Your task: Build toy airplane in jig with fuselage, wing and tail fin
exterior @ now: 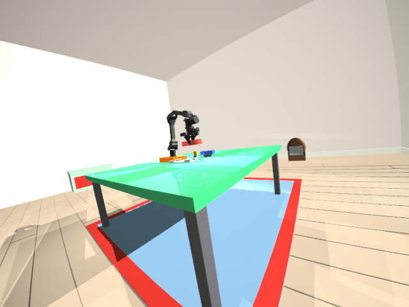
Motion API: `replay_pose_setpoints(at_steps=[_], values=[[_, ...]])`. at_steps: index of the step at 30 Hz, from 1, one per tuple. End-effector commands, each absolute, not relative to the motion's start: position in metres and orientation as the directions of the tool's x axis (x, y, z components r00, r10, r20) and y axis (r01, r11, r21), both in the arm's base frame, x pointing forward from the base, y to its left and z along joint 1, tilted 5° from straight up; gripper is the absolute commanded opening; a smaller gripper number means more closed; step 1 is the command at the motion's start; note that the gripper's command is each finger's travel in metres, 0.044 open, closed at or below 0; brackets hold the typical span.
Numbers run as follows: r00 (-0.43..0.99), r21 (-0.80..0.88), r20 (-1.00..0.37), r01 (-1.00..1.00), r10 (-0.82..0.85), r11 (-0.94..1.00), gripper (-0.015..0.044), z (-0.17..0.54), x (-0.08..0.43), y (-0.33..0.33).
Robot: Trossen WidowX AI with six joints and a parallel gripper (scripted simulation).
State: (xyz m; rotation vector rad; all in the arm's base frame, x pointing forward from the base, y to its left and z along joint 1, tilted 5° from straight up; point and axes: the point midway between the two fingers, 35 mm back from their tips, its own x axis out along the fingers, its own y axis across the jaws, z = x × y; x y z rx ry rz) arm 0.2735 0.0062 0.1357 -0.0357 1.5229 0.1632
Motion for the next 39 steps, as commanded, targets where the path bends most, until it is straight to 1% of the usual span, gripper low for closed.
replay_pose_setpoints(at_steps=[1, 17, 35, 39], values=[[0.036, 0.077, -0.996, -0.132, 0.082, 0.988, 0.0000, 0.128, 0.276, -0.004], [0.036, 0.072, -0.996, -0.138, 0.078, 0.988, 0.0000, 0.099, 0.284, -0.046], [0.036, 0.070, -0.996, -0.145, 0.076, 0.987, 0.0000, 0.069, 0.282, -0.091], [0.036, 0.070, -0.996, -0.145, 0.076, 0.987, 0.0105, 0.070, 0.282, -0.092]])
